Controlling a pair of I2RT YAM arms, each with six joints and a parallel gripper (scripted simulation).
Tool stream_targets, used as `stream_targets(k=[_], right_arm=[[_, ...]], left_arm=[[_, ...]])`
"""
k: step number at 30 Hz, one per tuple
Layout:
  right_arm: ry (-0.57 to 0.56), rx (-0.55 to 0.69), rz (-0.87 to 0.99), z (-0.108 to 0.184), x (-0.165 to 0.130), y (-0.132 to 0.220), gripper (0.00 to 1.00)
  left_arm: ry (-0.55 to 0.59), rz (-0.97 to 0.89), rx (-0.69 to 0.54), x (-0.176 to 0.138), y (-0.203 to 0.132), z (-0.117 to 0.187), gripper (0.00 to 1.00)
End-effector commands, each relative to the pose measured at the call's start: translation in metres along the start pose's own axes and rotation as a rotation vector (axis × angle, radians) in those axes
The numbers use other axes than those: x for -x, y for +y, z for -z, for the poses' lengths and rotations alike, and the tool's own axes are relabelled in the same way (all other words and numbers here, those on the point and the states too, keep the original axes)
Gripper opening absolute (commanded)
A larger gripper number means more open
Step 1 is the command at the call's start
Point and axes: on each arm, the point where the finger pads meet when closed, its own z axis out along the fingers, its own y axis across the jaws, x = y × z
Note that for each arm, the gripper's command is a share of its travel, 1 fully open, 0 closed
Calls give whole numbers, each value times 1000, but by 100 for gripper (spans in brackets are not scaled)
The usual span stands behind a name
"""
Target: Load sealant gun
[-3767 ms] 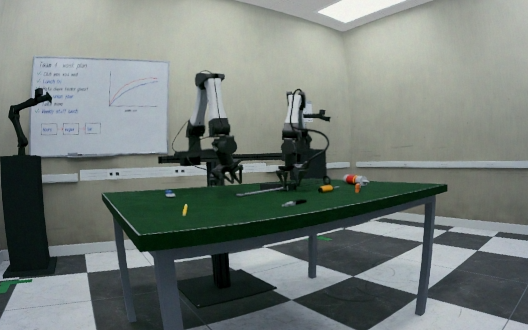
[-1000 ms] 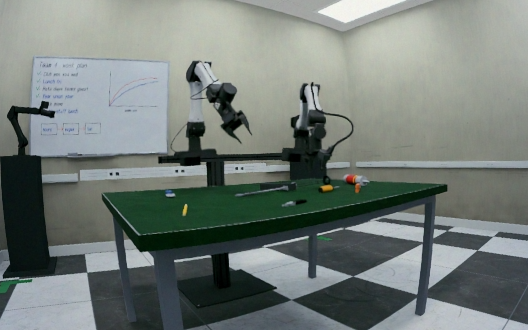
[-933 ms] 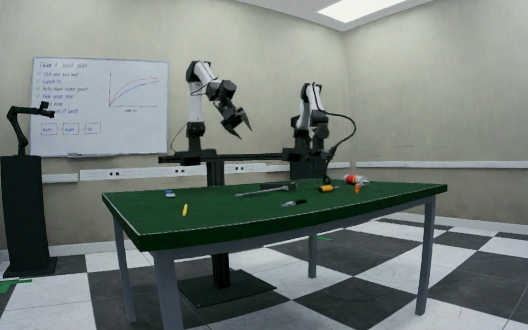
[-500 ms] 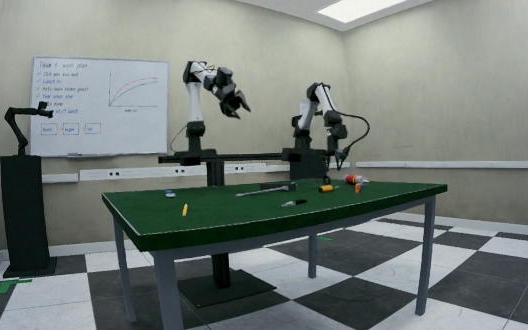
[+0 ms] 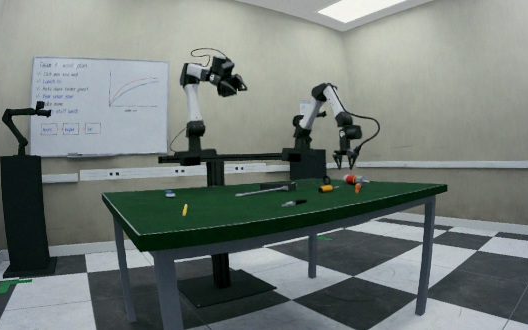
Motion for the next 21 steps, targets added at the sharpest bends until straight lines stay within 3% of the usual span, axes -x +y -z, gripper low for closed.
stream_targets(k=[1,4,9,13,21], right_arm=[[-132,15,105,22,45,15,51],[-182,16,156,36,59,22,51],[-174,4,195,42,52,20,51],[-318,9,261,73,97,35,51],[-434,-28,376,114,122,42,51]], left_arm=[[-61,-88,2,0,20,13,74],[-62,-109,5,-11,39,14,74],[-62,-129,9,-22,57,14,74],[-59,-154,19,-41,83,15,74],[-62,-210,32,-79,122,17,74]])
